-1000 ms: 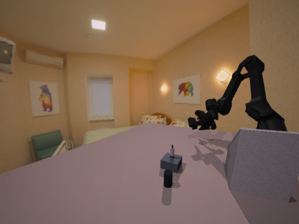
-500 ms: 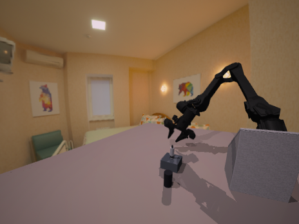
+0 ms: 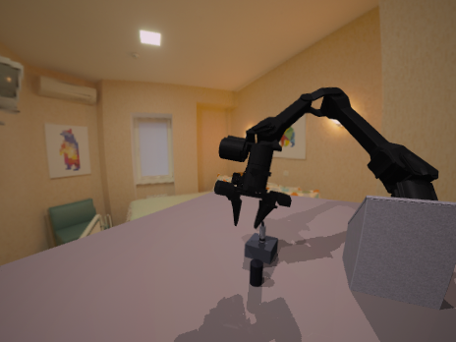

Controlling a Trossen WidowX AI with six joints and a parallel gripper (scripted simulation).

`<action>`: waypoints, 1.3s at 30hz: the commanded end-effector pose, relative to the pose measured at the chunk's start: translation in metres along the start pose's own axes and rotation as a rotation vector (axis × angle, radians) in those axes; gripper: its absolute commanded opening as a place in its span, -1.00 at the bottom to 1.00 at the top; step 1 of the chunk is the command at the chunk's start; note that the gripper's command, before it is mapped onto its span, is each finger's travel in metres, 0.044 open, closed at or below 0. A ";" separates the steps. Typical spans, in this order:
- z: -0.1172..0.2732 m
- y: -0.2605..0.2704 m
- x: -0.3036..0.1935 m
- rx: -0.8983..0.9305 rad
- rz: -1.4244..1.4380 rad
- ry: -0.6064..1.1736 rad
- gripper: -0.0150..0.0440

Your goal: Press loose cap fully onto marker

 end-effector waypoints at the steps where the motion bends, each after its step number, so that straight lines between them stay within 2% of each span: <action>1: 0.008 0.012 -0.071 -0.159 0.098 -0.031 0.32; 3: 0.014 0.015 -0.095 -0.207 0.125 -0.072 0.32; 10: 0.015 0.019 -0.099 -0.218 0.132 -0.085 0.32; 15: -0.019 0.012 -0.095 -0.219 0.132 -0.086 0.32; 39: -0.052 0.007 -0.092 -0.219 0.132 -0.087 0.32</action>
Point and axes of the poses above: the point midway between the two fingers, 35 mm back from their tips, its own z axis back along the fingers, its own y axis across the jaws, x = y × z, the point moved 10 cm from there along z, back along the fingers, and after that the axes turned 6 degrees about -z, right-handed, at the moved point
